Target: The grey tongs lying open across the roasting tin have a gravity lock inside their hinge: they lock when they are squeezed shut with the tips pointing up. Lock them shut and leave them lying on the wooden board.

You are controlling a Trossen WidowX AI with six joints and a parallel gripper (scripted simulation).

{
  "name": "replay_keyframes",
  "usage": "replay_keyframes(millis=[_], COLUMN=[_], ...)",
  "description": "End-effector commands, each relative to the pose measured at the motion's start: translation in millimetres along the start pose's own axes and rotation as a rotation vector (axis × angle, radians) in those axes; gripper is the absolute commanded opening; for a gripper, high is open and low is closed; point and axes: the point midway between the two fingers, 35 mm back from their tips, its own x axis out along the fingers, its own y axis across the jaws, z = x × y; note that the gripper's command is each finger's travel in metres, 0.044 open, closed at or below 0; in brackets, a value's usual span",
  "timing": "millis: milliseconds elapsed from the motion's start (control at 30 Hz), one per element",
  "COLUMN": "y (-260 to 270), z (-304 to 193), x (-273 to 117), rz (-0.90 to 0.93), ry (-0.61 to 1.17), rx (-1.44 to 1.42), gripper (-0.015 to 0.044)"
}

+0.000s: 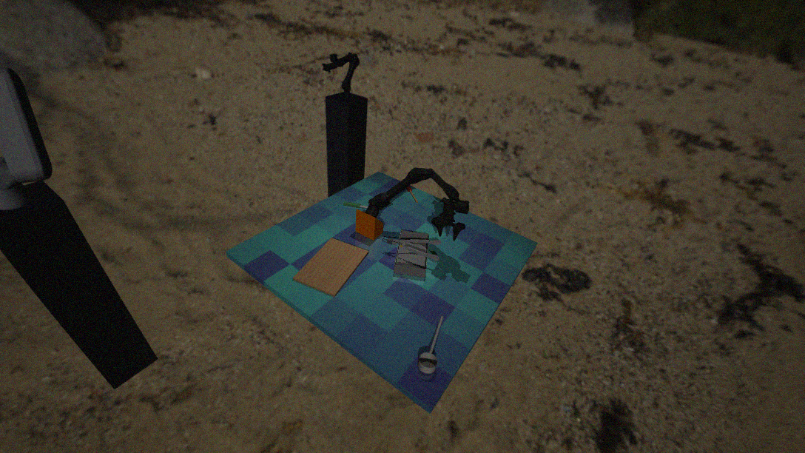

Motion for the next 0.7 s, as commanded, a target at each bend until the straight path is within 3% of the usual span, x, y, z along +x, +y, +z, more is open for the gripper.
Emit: replay_keyframes(millis=[0,333,667], y=[-35,-154,-153], z=[57,151,150], x=[1,-4,-3], rz=[-0.095,-0.335,-0.339], ry=[-0.013,0.001,0.002], rx=[0.259,0.919,0.930], gripper=[0.0440,0.0440,0.0440])
